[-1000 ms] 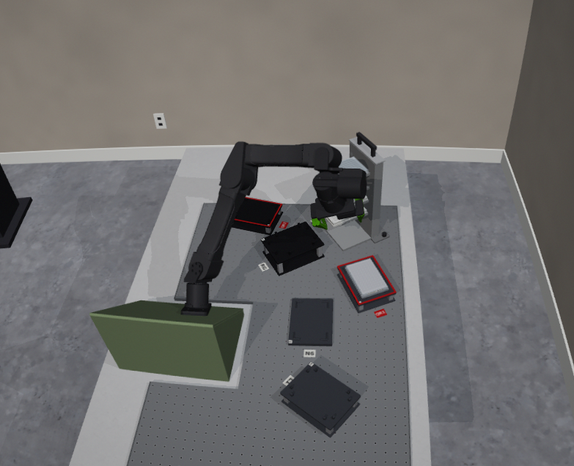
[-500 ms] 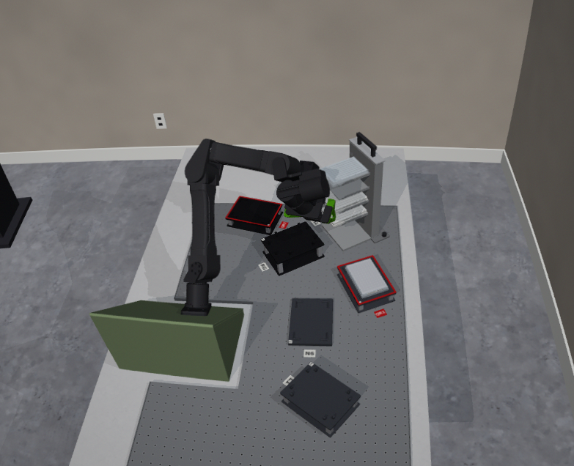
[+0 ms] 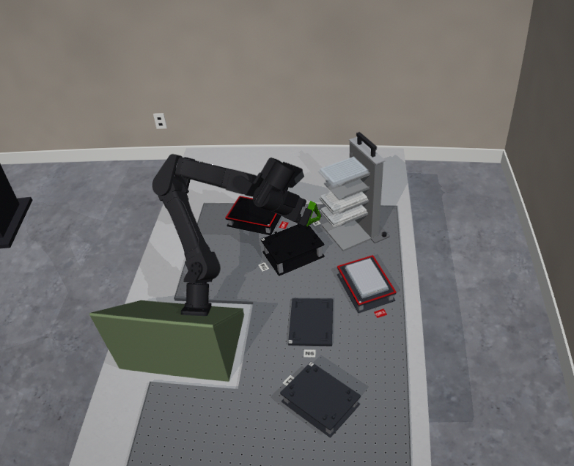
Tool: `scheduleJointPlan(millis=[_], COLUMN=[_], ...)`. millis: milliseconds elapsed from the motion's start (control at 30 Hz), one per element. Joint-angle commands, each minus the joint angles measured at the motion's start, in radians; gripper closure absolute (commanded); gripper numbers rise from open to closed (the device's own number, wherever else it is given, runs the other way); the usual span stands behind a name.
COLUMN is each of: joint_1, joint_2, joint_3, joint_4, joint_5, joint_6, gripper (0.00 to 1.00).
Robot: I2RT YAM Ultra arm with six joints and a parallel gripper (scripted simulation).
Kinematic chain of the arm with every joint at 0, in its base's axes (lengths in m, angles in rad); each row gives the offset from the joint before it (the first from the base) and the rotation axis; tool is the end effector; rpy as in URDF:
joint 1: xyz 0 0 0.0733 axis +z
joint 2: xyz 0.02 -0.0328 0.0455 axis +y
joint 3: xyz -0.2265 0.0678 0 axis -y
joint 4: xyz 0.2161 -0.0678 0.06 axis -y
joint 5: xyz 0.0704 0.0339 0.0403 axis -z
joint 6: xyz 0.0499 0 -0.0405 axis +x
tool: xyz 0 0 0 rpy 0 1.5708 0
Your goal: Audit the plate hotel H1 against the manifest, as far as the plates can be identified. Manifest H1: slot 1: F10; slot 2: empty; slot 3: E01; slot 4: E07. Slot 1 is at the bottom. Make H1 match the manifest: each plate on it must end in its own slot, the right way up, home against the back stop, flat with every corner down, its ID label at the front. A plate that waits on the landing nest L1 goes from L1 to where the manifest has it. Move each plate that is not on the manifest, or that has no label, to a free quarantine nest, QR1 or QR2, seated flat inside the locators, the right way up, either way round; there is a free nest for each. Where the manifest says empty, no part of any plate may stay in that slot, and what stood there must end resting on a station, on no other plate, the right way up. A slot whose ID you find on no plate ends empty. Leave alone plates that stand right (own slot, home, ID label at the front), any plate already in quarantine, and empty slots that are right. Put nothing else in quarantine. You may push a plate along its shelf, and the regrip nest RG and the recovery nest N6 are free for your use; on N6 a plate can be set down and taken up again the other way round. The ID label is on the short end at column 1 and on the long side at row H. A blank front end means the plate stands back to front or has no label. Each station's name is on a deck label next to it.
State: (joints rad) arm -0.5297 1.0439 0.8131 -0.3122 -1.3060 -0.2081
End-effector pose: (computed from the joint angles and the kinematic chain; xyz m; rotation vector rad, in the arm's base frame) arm 0.1988 -0.0593 0.2803 -0.4348 1.7257 0.8331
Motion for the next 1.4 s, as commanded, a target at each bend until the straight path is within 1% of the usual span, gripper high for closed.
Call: scheduleJointPlan(millis=[0, 100, 167, 233, 333, 500, 533, 667, 733, 833, 1233, 1300, 1367], joint_1=[0.003, 0.018, 0.018, 0.03, 0.055, 0.12, 0.13, 0.15, 0.15, 0.168, -0.118, -0.118, -0.161], joint_2=[-0.084, -0.169, -0.169, -0.226, -0.31, -0.448, -0.467, -0.522, -0.522, -0.561, -0.477, -0.477, -0.46], joint_3=[-0.06, -0.118, -0.118, -0.149, -0.184, -0.217, -0.216, -0.203, -0.203, -0.191, -0.063, -0.063, -0.041], joint_4=[0.253, 0.321, 0.321, 0.342, 0.346, 0.295, 0.279, 0.211, 0.211, 0.161, 0.102, 0.102, 0.092], joint_5=[0.047, 0.098, 0.098, 0.137, 0.203, 0.34, 0.357, 0.377, 0.377, 0.395, 0.109, 0.109, 0.066], joint_6=[0.344, 0.487, 0.487, 0.566, 0.668, 0.804, 0.815, 0.815, 0.815, 0.816, 0.802, 0.802, 0.798], gripper=[0.0, 0.0, 0.0, 0.0, 0.0, 0.0, 0.0, 0.0, 0.0, 0.0, 0.0, 0.0, 0.0])
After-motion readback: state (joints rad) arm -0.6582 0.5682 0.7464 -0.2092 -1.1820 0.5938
